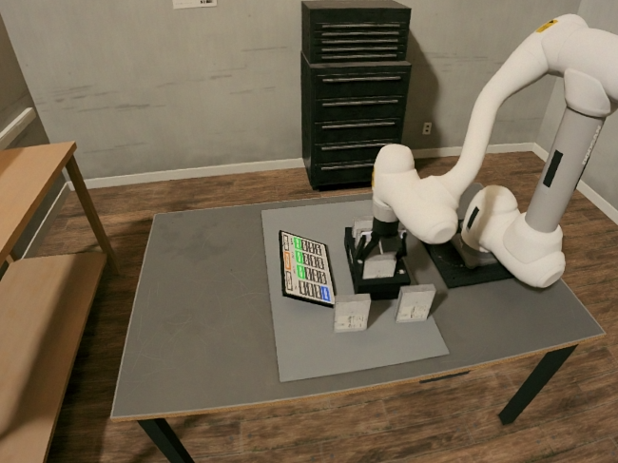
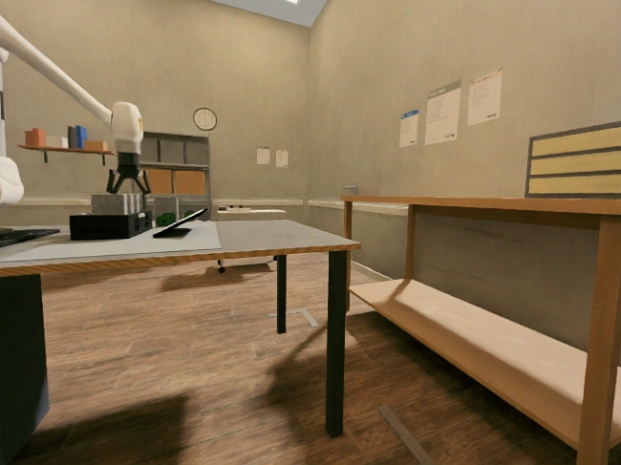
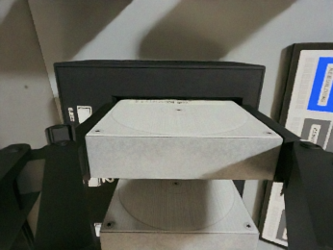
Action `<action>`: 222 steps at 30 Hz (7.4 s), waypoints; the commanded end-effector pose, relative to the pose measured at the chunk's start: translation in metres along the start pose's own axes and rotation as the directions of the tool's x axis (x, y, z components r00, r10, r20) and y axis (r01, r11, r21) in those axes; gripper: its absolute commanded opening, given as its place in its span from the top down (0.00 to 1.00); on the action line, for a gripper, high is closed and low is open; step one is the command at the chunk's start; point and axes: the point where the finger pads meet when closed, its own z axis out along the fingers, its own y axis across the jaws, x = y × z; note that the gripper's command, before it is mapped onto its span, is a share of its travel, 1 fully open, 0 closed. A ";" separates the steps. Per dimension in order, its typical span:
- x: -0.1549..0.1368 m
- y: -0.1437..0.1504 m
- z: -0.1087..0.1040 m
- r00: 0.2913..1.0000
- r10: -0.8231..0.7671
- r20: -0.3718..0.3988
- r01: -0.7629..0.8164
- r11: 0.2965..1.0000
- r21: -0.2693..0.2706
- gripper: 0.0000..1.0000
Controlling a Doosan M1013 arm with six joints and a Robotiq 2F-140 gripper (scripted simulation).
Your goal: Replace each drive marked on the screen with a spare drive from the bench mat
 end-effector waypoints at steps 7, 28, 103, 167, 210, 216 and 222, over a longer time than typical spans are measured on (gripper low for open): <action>0.000 0.000 0.000 1.000 0.000 -0.001 0.000 1.000 -0.001 0.90; 0.000 0.000 0.001 1.000 0.000 -0.001 0.000 1.000 -0.001 0.11; 0.000 0.000 -0.085 1.000 0.000 -0.001 0.000 1.000 -0.001 0.11; -0.018 0.083 -0.168 0.895 0.446 -0.003 -0.446 0.895 -0.001 0.90; -0.084 0.222 -0.261 0.026 1.000 -0.001 -1.000 0.026 0.001 0.90; -0.084 0.222 -0.261 0.026 1.000 -0.001 -1.000 0.026 0.001 0.90; -0.084 0.222 -0.261 0.026 1.000 -0.001 -1.000 0.026 0.001 0.90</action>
